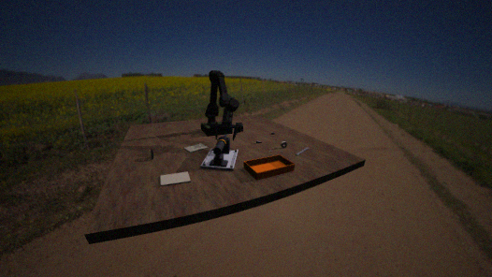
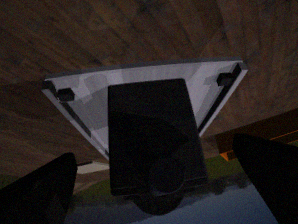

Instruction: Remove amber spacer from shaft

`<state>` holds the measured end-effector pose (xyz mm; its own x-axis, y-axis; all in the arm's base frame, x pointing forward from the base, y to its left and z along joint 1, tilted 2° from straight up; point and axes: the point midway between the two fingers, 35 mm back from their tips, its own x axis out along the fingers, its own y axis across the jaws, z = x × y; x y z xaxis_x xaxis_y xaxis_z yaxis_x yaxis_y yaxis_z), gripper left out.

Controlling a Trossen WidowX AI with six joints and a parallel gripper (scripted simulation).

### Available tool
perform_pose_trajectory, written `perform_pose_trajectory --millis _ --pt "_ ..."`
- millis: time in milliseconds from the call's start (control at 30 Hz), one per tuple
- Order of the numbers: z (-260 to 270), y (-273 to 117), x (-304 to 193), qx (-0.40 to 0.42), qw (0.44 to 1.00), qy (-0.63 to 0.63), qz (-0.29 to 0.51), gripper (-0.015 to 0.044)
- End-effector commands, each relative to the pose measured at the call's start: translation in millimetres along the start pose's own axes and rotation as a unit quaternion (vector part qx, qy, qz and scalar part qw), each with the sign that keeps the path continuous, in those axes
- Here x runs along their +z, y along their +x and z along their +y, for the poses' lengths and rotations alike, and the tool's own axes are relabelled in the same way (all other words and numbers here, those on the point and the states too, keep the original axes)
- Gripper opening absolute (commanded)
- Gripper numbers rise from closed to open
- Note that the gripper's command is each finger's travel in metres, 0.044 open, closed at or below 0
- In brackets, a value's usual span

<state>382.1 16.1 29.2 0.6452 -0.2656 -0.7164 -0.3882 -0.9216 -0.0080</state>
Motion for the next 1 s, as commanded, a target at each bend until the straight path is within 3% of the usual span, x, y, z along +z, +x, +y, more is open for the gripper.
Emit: perform_pose_trajectory --millis 0,933,967 --pt "-0.3 7.2 0.4 -0.001 1.0 -0.002 -0.001 0.044" --pt "-1.6 11.3 0.9 -0.001 1.0 -0.002 -0.001 0.044" --pt "-0.1 11.0 0.8 0.001 1.0 -0.001 -0.001 0.0414"
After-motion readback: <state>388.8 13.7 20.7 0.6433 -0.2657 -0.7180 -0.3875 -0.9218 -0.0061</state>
